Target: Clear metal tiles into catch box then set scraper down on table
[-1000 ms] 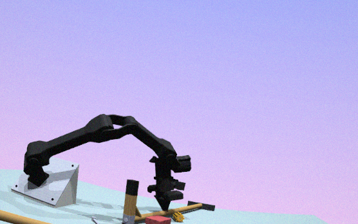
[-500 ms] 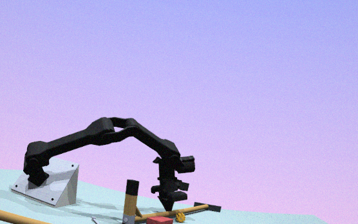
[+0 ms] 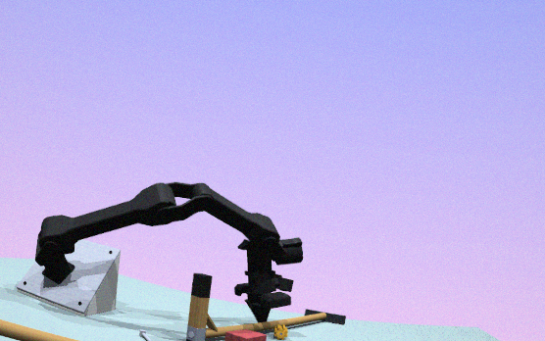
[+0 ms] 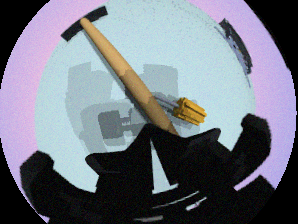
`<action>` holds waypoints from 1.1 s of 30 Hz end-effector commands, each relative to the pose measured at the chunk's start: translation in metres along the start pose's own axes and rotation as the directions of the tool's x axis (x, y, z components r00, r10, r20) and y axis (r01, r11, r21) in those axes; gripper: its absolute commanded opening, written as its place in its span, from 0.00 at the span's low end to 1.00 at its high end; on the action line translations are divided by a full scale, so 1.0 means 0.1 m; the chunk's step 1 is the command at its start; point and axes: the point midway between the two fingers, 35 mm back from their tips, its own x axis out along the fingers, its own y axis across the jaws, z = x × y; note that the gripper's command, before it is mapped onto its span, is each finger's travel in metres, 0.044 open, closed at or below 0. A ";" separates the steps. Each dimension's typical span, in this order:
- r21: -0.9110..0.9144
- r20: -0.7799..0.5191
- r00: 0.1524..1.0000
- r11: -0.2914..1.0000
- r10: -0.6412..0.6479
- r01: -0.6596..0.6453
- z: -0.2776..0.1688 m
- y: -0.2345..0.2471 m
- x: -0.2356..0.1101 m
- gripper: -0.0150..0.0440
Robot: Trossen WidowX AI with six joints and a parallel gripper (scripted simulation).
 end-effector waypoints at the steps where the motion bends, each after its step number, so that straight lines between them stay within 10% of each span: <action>1: 0.004 -0.002 1.000 1.000 -0.005 0.005 0.02 -0.08 0.03 0.25; 33: 0.037 0.050 0.999 0.999 -0.010 0.008 0.17 -0.09 -0.43 0.25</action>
